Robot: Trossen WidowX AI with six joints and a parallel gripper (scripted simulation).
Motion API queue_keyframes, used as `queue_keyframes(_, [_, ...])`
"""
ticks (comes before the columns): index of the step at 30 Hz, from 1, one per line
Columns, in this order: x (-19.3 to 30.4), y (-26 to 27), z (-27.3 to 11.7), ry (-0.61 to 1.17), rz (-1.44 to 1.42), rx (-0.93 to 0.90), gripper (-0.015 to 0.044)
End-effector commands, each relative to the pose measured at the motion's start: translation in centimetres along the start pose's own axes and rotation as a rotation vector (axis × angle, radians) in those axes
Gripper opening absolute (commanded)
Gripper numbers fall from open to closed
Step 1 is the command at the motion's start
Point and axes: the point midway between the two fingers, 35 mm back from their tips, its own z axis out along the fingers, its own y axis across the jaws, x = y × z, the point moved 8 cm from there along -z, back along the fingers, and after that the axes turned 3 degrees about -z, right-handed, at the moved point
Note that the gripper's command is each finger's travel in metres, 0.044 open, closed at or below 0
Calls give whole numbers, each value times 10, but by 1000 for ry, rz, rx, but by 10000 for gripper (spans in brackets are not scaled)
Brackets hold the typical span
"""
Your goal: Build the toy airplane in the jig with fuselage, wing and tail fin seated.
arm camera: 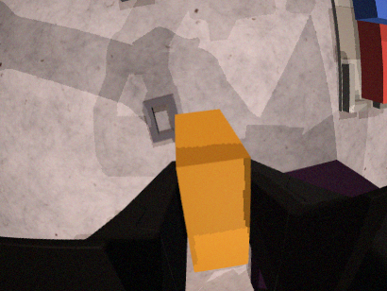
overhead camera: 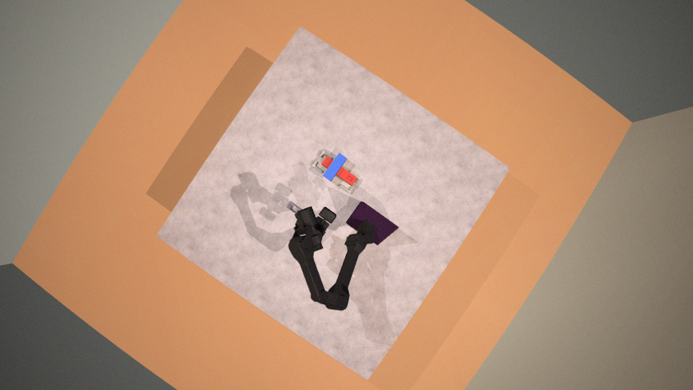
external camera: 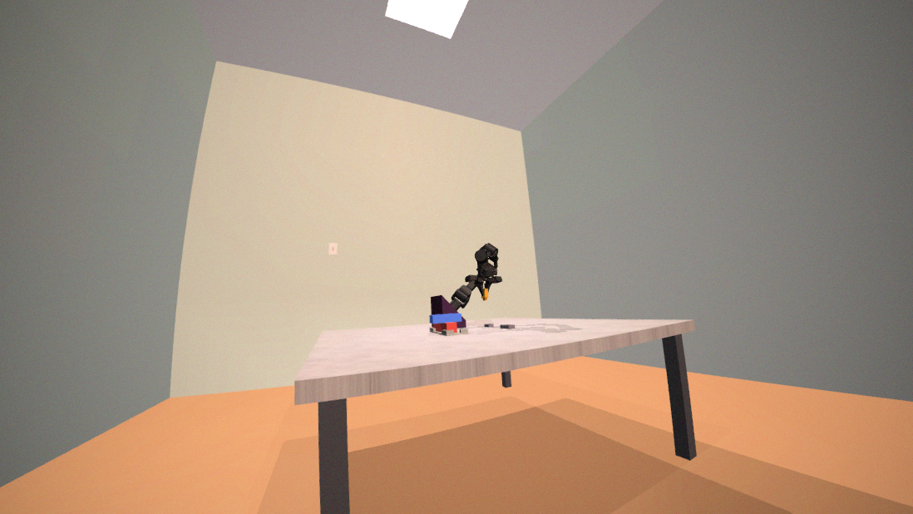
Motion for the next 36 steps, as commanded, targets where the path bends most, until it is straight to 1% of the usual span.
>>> queue_keyframes(1, [-7,-13,-1,1,-1,9,0])
queue_keyframes(36, [-31,-117,11,32,3,17,0])
